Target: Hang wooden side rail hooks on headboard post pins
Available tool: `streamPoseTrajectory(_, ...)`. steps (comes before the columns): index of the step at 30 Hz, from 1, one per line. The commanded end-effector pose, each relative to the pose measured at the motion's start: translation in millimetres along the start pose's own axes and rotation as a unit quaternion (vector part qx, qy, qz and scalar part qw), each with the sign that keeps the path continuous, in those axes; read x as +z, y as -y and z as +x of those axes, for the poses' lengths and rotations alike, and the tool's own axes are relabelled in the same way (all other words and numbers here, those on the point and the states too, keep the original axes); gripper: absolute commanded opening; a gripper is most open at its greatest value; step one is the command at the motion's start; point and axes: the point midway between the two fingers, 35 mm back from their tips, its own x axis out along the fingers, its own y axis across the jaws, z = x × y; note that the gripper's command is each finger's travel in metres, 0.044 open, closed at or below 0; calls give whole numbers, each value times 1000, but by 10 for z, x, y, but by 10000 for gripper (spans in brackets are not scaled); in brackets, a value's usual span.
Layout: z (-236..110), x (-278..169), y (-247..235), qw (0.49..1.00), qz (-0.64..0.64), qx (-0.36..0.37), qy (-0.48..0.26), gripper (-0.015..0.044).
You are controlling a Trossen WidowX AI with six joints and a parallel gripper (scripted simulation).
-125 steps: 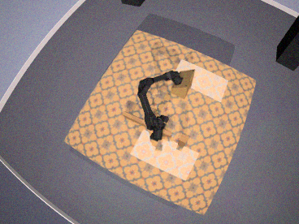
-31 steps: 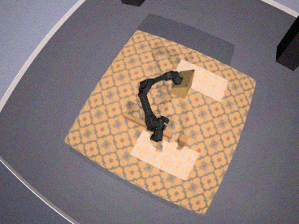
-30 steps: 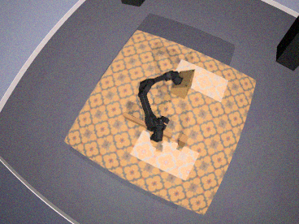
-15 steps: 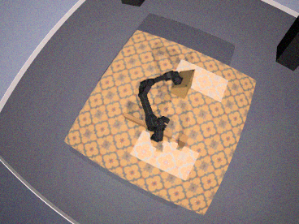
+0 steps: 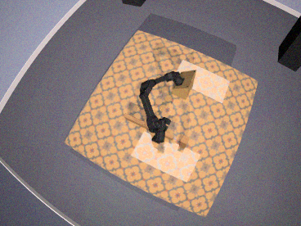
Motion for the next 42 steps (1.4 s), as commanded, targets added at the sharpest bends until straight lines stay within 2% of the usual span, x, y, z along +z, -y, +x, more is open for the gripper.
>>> streamPoseTrajectory(1,-71,-43,-25,1000,-1,8,-3,0)
streamPoseTrajectory(42,-81,-80,-28,1000,-1,8,-3,0)
